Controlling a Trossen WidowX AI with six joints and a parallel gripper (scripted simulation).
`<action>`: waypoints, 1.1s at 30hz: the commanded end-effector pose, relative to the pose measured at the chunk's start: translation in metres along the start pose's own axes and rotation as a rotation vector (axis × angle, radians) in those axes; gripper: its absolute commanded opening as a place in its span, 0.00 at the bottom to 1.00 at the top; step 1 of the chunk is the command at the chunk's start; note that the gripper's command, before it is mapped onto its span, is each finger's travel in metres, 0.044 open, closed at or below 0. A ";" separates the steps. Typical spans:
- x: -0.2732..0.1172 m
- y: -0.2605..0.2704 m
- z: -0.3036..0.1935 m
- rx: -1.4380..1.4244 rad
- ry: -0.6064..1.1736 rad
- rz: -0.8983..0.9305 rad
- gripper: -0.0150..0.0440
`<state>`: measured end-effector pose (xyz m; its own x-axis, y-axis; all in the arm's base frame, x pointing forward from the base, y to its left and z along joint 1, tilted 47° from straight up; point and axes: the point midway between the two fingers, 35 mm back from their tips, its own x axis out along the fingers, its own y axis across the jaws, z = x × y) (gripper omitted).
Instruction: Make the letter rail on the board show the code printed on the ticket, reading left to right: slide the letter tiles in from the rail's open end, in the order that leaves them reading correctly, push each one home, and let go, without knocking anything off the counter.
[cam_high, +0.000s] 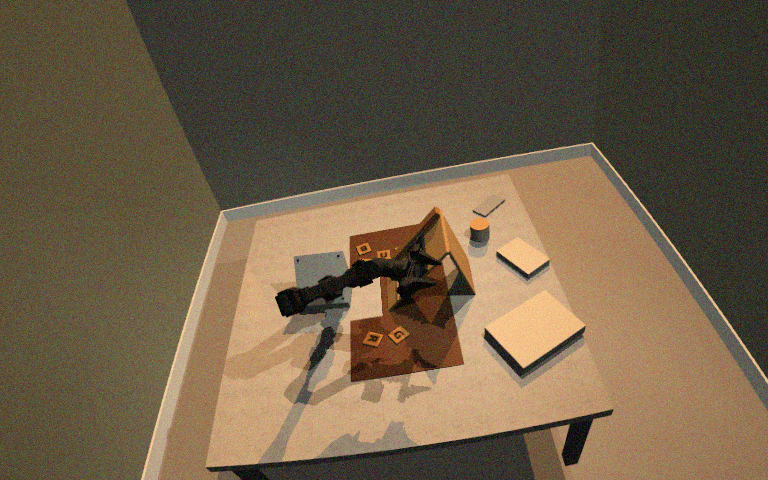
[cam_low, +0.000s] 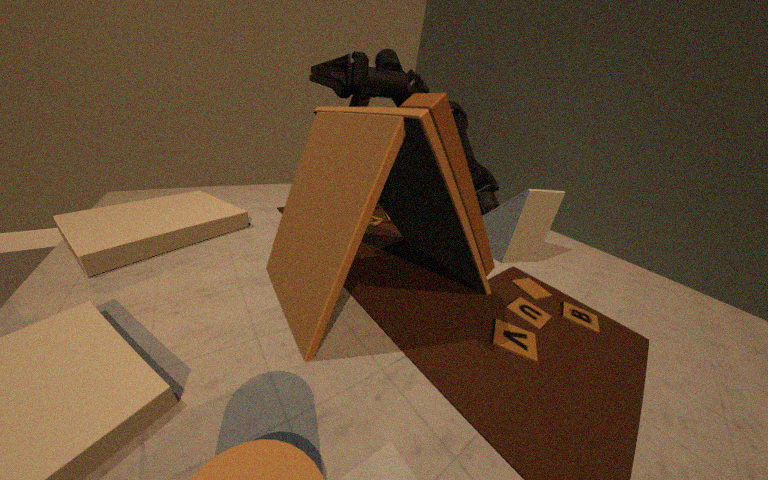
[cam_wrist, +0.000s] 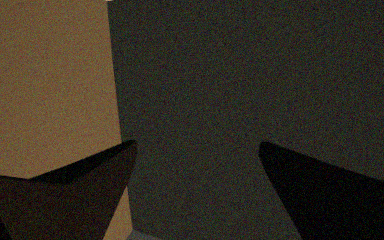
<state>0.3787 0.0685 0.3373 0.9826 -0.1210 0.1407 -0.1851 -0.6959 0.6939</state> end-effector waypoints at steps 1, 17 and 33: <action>-0.001 -0.003 0.001 -0.013 -0.005 -0.008 0.98; -0.155 -0.164 0.104 -1.676 -0.010 -0.806 1.00; -0.237 -0.139 0.163 -3.026 0.471 -1.026 1.00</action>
<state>0.1779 0.0847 0.0907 0.7858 -0.3401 -0.5166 -0.0603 0.7891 -0.6113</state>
